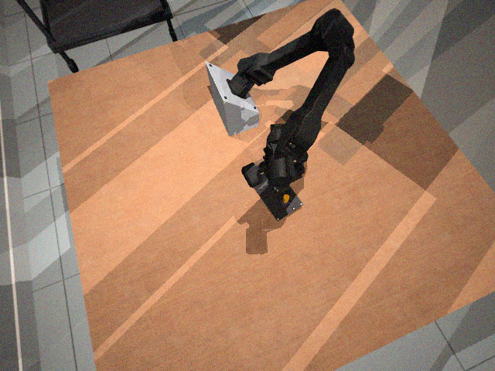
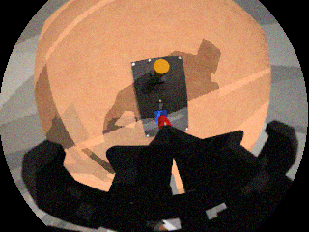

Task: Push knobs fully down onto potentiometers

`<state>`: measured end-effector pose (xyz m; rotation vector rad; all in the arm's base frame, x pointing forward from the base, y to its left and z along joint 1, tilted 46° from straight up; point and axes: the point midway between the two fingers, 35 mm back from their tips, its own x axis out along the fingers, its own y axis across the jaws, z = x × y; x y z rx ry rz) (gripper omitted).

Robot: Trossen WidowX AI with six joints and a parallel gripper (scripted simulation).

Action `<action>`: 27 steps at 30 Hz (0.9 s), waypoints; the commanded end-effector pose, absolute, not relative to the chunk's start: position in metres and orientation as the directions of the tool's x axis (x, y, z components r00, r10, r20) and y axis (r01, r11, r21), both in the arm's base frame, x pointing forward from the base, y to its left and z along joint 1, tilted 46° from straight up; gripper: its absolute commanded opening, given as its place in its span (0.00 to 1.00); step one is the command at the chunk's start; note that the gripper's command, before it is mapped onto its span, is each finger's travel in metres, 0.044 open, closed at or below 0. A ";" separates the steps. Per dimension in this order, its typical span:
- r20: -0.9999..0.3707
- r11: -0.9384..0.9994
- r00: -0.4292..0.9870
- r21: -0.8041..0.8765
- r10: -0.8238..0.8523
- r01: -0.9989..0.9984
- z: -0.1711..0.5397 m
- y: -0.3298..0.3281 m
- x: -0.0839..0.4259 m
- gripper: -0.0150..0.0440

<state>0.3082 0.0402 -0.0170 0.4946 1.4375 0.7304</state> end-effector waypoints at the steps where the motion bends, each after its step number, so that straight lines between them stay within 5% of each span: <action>1: -0.700 0.685 -0.036 0.707 0.713 -0.175 -0.026 0.052 0.310 0.25; 27: -0.700 0.685 -0.036 0.707 0.713 -0.175 -0.028 0.055 0.310 0.25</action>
